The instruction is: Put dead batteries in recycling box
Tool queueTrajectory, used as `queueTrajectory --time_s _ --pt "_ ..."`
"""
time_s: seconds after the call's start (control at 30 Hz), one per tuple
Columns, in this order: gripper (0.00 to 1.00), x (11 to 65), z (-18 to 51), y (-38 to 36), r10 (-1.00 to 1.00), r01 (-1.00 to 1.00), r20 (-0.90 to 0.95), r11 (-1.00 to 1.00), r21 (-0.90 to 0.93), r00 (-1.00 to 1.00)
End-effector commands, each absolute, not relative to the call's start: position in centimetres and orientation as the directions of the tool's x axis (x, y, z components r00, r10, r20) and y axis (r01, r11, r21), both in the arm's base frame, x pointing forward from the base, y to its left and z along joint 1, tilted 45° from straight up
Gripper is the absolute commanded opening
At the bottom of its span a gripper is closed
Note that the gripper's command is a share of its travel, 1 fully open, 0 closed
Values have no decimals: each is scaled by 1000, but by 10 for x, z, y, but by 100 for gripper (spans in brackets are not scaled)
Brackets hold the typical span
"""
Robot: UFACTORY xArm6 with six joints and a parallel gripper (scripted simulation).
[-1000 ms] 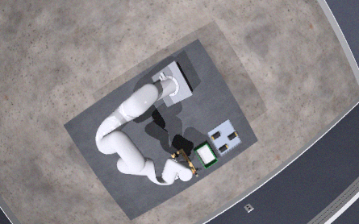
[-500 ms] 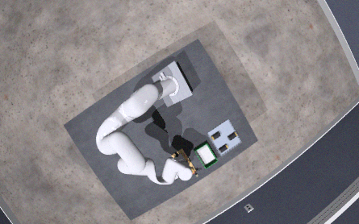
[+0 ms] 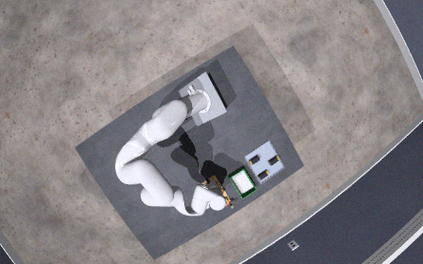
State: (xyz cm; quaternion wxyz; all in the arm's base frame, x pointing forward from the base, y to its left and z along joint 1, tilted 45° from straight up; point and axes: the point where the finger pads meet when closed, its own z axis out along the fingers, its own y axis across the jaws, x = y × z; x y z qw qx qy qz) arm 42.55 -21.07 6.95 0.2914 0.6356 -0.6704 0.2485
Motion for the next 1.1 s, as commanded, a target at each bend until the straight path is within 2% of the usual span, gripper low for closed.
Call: queueTrajectory --time_s 0.0,0.43,0.47,1.07 --pt "51 426 66 -214 -707 -997 707 67 35 -23" --pt "51 426 64 -217 -707 -997 707 67 35 -23" --pt "28 426 64 -217 -707 -997 707 67 35 -23" --pt "28 426 64 -217 -707 -997 707 67 35 -23"
